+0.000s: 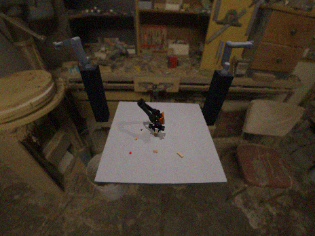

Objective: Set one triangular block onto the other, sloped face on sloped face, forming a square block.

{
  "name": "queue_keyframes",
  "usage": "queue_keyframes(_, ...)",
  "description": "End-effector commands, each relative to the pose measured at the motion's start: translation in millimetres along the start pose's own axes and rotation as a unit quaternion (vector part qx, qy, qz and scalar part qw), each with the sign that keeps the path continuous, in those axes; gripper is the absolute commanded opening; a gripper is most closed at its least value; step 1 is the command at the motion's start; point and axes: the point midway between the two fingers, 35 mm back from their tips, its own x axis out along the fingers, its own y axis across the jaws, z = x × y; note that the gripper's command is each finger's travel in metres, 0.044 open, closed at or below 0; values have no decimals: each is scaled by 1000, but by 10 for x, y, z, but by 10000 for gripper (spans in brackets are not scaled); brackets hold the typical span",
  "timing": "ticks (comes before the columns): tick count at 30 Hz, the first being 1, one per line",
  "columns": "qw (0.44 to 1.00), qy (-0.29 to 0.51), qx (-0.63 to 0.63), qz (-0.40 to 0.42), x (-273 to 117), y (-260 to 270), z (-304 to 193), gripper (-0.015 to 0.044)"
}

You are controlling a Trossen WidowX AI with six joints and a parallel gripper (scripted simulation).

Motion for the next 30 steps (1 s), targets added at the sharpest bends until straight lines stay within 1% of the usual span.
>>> queue_keyframes(1, 1000, 0, 0, 0, 0, 0, 0, 105)
queue_keyframes(14, 1000, 0, 0, 0, 0, 0, 0, 440)
queue_keyframes(22, 1000, 0, 0, -1, -24, -4, -5, 440)
queue_keyframes(24, 1000, 0, -1, -4, -195, -29, -34, 440)
queue_keyframes(28, 1000, -1, -1, -6, -847, -41, -36, 440)
queue_keyframes(30, 1000, -1, -1, -3, -1073, -13, -5, 440)
